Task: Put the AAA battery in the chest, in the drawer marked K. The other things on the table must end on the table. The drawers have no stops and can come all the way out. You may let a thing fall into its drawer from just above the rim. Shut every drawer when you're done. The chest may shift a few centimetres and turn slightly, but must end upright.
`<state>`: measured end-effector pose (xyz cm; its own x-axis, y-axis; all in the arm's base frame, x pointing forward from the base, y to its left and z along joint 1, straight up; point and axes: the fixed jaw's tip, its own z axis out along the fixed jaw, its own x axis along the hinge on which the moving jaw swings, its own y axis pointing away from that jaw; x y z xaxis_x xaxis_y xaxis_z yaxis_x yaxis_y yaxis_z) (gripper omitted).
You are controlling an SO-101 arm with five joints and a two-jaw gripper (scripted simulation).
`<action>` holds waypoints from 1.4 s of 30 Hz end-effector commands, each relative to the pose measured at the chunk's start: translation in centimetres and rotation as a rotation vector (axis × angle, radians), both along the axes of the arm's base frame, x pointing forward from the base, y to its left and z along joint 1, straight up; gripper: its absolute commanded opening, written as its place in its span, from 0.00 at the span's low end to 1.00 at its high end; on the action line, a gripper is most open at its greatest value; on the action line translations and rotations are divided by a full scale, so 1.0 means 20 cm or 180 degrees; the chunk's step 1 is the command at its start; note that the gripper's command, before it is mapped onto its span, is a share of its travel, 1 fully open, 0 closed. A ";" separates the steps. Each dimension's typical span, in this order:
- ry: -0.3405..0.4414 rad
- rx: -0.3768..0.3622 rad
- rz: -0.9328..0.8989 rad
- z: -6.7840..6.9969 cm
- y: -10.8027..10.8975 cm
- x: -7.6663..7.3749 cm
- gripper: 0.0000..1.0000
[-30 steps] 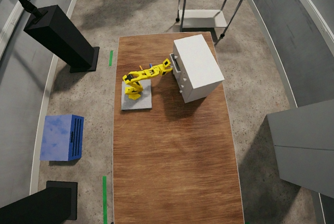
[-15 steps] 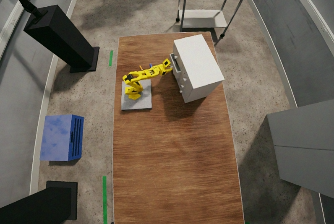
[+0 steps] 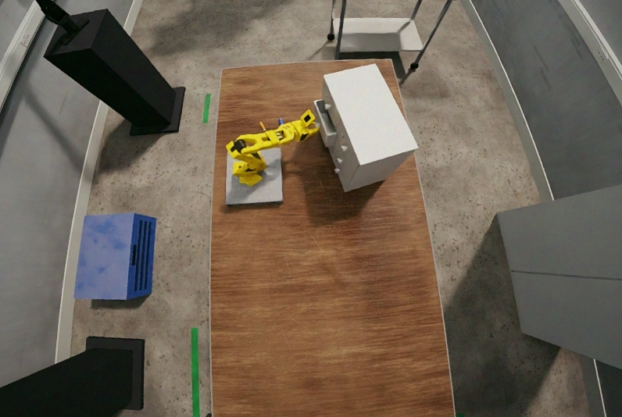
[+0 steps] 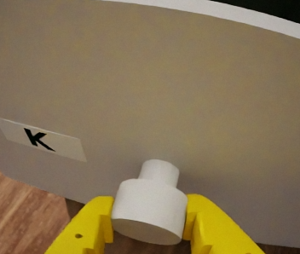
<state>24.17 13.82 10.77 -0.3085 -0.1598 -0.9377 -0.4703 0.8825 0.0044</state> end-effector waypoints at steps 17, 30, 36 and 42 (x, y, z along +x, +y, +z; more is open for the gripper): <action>-0.0005 -0.0004 0.0062 0.01 0.01 -0.03 0.00; -0.0005 -0.0003 0.0084 0.01 0.00 -0.07 0.00; -0.0005 -0.0003 0.0091 0.01 0.00 -0.08 0.00; -0.0004 -0.0003 0.0092 0.01 0.00 -0.08 0.00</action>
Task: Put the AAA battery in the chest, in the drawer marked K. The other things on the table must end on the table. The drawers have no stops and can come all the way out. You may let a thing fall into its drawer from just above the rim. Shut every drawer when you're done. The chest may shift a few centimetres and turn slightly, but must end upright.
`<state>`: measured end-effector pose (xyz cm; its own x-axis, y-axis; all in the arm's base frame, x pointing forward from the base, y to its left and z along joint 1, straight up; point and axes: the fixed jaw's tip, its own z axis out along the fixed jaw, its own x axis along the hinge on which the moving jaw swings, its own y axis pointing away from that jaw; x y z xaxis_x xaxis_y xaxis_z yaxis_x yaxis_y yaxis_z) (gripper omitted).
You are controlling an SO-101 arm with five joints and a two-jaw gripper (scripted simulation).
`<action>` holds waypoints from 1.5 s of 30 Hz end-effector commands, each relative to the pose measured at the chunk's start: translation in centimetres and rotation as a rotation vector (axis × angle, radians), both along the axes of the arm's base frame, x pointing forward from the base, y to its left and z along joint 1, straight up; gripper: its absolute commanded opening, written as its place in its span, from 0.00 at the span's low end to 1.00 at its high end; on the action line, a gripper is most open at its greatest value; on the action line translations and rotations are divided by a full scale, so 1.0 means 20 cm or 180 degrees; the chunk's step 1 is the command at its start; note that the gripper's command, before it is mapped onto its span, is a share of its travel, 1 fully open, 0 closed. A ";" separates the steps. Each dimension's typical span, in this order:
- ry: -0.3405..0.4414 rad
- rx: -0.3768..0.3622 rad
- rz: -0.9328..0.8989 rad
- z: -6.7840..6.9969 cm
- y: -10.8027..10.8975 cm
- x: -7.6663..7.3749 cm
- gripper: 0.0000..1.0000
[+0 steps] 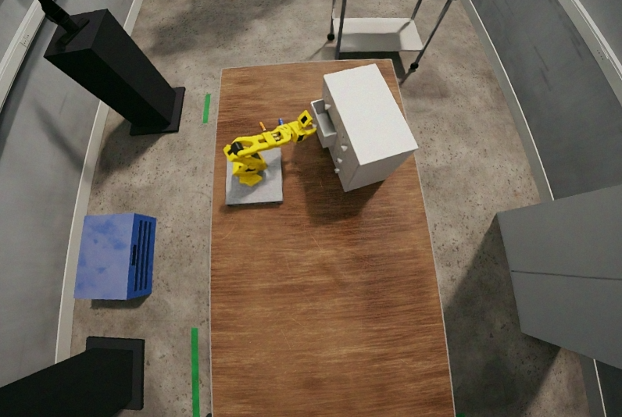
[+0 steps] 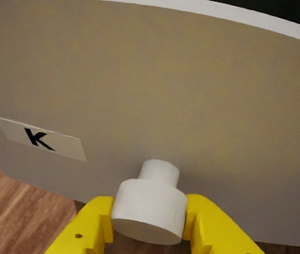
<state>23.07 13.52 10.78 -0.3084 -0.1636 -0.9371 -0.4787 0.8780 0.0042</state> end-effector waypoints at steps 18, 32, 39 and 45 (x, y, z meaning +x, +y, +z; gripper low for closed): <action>-0.0009 0.0000 0.0077 0.01 0.01 -0.05 0.00; -0.0009 0.0000 0.0094 0.01 0.00 -0.07 0.00; -0.0009 0.0000 0.0094 0.01 0.00 -0.07 0.00; -0.0009 0.0000 0.0096 0.01 0.00 -0.08 0.00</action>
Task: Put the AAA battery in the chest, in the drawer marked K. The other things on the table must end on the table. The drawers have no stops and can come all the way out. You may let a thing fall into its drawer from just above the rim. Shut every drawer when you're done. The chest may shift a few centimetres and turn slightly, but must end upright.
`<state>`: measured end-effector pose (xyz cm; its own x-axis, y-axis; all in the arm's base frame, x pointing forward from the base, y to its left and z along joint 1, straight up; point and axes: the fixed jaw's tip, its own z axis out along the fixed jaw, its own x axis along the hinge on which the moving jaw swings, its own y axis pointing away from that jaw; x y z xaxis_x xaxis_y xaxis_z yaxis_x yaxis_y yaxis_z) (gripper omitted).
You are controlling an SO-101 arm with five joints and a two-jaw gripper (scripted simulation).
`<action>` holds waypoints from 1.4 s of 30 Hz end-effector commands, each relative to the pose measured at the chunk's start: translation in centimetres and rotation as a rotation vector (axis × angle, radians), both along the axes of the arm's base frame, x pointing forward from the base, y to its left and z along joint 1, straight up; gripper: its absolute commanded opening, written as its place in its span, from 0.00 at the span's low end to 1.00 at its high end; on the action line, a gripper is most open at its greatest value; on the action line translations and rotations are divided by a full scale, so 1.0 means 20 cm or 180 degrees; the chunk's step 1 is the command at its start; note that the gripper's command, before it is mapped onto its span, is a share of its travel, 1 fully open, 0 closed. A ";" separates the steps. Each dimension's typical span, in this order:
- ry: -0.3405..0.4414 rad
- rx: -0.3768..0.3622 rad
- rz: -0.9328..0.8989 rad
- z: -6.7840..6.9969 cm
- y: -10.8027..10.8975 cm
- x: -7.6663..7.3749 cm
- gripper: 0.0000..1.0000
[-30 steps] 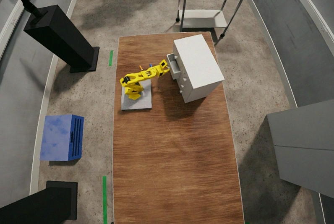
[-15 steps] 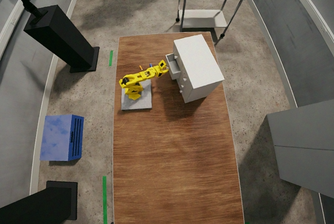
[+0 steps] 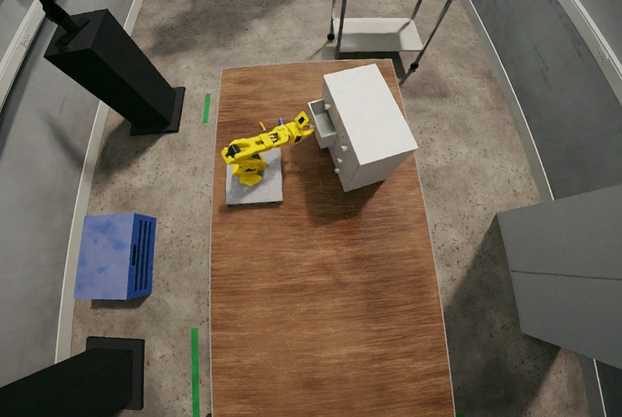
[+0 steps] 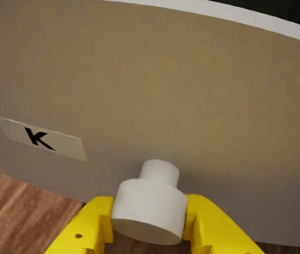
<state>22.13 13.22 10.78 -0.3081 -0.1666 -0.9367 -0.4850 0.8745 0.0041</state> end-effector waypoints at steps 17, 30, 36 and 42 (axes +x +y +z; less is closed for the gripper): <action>-0.0012 0.0003 0.0104 0.01 0.01 -0.07 0.00; -0.0012 0.0003 0.0106 0.01 0.00 -0.07 0.00; -0.0012 0.0003 0.0110 0.01 0.00 -0.08 0.00; -0.0012 0.0003 0.0117 0.01 0.00 -0.09 0.00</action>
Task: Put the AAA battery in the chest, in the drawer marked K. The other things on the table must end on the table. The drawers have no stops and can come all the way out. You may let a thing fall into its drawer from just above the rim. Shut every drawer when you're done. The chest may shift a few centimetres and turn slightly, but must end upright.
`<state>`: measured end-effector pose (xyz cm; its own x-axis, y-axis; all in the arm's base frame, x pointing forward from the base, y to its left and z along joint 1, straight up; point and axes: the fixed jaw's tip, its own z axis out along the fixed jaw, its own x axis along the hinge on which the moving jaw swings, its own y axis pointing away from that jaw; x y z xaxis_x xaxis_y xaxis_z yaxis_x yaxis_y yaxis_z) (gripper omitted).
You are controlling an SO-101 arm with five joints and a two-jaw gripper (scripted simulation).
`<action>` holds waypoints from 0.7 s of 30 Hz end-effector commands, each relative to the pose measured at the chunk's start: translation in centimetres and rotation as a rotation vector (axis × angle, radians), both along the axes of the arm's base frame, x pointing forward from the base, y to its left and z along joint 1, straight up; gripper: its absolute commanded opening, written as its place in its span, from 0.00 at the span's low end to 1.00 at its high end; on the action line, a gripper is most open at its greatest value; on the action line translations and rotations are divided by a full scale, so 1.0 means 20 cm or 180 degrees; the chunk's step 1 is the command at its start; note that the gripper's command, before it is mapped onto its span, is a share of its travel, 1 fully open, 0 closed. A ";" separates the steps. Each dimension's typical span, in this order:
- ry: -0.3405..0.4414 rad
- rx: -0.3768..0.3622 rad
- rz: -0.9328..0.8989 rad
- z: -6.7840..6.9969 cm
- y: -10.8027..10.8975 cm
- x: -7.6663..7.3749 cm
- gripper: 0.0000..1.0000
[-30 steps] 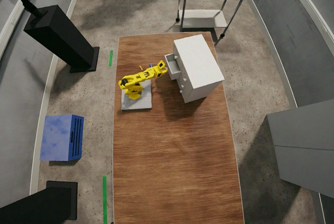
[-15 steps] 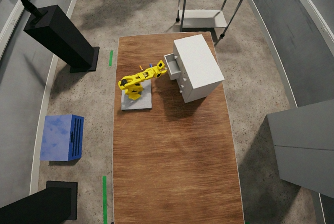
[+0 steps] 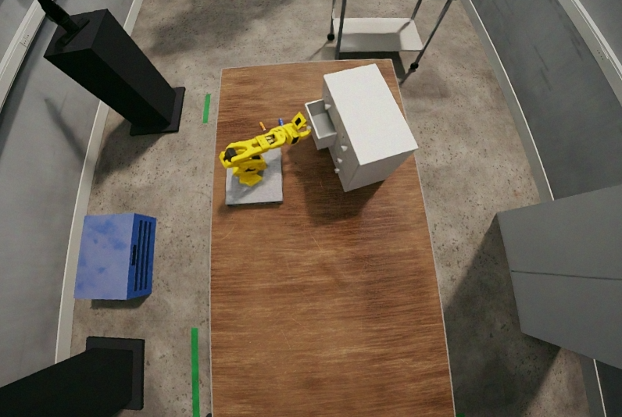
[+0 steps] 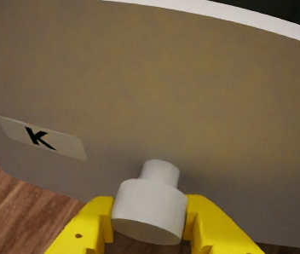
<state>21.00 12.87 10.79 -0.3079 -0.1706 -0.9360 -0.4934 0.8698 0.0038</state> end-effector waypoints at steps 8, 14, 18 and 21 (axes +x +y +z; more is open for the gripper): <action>-0.0016 0.0007 0.0095 0.01 0.02 -0.04 0.00; -0.0016 0.0007 0.0097 0.01 0.02 -0.04 0.00; -0.0016 0.0007 0.0097 0.01 0.02 -0.04 0.00; -0.0016 0.0007 0.0097 0.00 0.02 -0.04 0.00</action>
<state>20.65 12.75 10.79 -0.3074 -0.1716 -0.9360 -0.4961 0.8683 0.0038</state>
